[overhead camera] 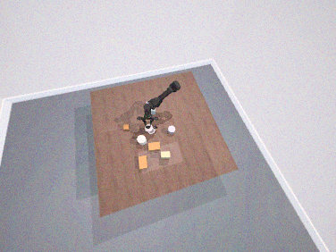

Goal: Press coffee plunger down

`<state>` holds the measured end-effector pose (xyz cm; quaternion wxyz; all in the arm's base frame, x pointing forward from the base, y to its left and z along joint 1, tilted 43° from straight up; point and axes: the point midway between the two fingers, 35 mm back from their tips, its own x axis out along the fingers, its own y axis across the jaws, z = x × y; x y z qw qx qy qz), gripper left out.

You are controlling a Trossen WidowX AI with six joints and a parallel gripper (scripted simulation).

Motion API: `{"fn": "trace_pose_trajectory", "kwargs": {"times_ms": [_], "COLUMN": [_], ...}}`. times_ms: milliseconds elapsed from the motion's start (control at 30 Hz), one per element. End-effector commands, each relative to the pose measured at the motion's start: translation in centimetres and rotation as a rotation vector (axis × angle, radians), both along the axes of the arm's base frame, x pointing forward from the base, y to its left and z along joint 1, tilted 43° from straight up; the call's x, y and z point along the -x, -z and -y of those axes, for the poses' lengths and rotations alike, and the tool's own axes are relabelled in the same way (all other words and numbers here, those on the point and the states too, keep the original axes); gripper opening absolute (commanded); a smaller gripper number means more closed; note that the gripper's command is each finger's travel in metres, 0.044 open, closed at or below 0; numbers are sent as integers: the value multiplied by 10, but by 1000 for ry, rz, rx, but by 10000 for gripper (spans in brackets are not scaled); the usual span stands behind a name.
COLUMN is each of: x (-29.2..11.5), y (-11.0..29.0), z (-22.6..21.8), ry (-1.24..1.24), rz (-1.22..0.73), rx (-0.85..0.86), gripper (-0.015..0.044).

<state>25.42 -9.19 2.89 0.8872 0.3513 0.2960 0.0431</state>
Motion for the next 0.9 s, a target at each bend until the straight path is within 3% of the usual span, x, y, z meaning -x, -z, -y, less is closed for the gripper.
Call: {"fn": "trace_pose_trajectory", "kwargs": {"times_ms": [0, 667, 867], "x": [1, 0, 0], "y": [3, 1, 1], "z": [-3, 0, 0], "ry": [-8, -1, -1], "rz": [-12, -2, -2], "rx": [-16, -4, -4], "gripper": [123, 123, 281]}}
